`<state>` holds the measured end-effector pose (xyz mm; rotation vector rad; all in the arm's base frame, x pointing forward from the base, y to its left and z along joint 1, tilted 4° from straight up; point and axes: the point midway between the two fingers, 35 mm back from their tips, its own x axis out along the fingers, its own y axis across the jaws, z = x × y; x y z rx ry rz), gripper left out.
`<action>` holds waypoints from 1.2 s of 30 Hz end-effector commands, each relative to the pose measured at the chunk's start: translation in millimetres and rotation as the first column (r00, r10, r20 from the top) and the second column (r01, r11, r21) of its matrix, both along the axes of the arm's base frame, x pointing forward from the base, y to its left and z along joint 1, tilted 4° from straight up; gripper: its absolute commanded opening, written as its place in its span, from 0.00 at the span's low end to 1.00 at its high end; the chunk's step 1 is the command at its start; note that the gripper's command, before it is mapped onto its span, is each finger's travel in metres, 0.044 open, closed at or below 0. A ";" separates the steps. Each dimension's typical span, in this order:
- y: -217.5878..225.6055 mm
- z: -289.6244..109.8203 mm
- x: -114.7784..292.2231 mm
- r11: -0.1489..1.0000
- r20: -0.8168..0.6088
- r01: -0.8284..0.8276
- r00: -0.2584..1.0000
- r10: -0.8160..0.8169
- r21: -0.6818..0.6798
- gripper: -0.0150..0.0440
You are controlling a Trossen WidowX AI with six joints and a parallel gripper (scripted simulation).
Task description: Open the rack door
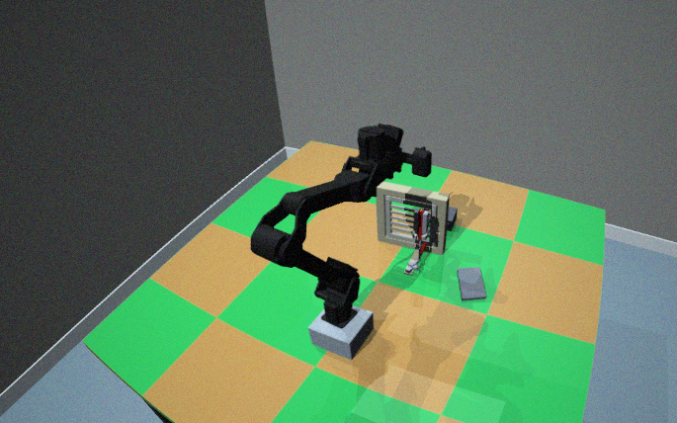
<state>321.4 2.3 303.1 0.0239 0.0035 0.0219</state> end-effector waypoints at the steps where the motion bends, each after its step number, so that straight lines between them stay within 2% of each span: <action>1: -0.2 -0.4 0.4 1.000 -0.004 0.000 1.000 0.000 -0.001 0.89; 4: -2.5 -5.5 6.4 1.000 -0.061 0.006 0.998 -0.007 -0.016 0.75; 5: -3.5 -7.8 8.9 1.000 -0.086 0.008 0.996 -0.010 -0.022 0.75; 20: -19.9 -44.2 31.7 0.995 -0.442 -0.001 0.896 -0.045 -0.102 0.75; 36: -36.7 -78.7 29.9 0.989 -0.754 -0.069 0.655 -0.055 -0.132 0.75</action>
